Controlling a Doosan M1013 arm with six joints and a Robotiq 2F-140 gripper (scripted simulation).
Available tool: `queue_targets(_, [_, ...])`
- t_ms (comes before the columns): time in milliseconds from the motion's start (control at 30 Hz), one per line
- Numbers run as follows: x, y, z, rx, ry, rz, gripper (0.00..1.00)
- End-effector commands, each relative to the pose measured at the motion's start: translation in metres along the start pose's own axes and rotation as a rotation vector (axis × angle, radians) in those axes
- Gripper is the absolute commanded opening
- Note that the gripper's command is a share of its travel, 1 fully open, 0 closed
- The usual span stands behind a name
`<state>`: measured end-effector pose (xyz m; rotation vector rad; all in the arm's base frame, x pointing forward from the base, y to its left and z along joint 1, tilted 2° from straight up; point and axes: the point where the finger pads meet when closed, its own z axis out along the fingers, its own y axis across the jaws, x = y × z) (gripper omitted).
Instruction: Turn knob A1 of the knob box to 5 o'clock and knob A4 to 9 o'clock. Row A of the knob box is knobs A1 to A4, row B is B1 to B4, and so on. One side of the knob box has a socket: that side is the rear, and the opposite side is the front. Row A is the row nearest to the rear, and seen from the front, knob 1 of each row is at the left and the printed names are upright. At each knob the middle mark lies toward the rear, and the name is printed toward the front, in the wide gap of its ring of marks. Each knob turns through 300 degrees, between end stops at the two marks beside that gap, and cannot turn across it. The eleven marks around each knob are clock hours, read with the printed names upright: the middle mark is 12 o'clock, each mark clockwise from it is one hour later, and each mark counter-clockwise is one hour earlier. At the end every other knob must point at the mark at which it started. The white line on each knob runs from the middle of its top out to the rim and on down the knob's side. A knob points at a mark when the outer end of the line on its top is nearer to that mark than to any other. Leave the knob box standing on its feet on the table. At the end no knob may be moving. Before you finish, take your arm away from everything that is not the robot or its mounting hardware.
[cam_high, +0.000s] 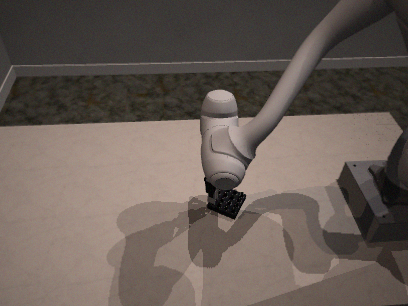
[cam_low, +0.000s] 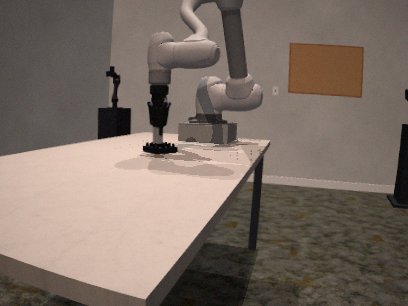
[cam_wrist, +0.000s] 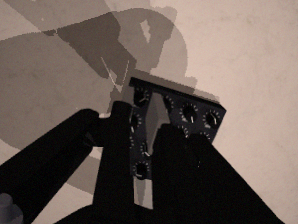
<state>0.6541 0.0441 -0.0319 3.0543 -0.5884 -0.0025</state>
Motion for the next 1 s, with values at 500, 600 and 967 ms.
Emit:
queue_targets(500, [0.0, 0.0, 0.005, 0.0, 0.0, 0.0, 0.12])
queue_targets(600, [0.0, 0.0, 0.007, 0.0, 0.0, 0.0, 0.12])
queue_targets(967, [0.0, 0.0, 0.013, 0.0, 0.0, 0.0, 0.12])
